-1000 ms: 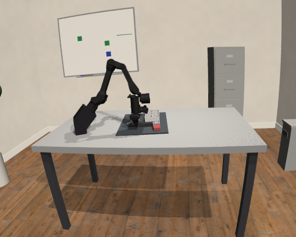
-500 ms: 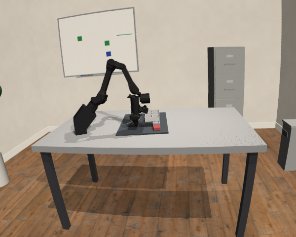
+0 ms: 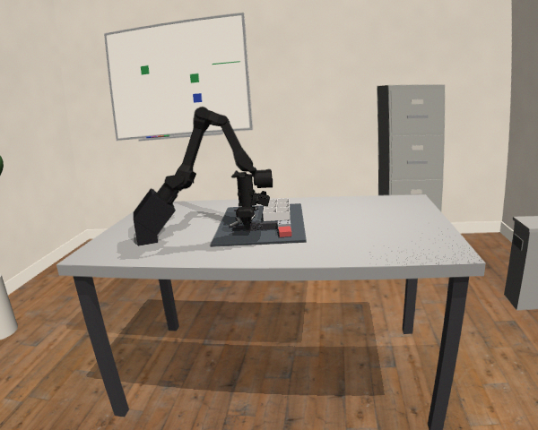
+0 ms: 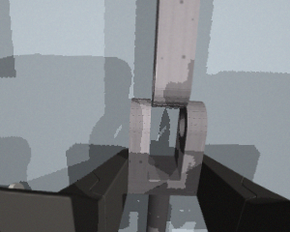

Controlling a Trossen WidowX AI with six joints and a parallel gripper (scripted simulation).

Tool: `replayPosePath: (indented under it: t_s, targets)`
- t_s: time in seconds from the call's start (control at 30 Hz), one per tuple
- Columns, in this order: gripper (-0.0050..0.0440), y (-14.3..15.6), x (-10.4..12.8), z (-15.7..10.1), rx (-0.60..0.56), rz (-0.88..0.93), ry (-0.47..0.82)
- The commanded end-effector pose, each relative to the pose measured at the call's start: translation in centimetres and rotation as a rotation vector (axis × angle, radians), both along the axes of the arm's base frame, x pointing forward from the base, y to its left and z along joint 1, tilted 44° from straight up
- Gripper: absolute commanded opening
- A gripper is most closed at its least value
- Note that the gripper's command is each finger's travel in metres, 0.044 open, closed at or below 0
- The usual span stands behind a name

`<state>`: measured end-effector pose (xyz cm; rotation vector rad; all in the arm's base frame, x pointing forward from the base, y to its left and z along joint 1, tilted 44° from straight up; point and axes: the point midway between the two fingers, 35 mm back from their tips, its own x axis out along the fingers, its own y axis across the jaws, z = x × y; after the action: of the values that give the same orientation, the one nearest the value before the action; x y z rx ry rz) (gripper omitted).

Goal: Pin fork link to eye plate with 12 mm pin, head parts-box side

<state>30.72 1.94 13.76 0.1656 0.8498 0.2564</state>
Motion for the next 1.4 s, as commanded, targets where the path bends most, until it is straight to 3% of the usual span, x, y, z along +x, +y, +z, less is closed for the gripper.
replayPosePath:
  t_s: [0.0,1.1,1.33,1.37]
  targets:
    - [0.0123,0.01,0.30,0.22,0.002,0.005,-0.005]
    - [0.0123,-0.03,0.36,0.34,0.004,0.002,-0.004]
    - [0.0290,-0.04,0.36,0.32,0.002,0.003,-0.001]
    - [0.0290,-0.04,0.36,0.32,0.002,0.003,-0.001]
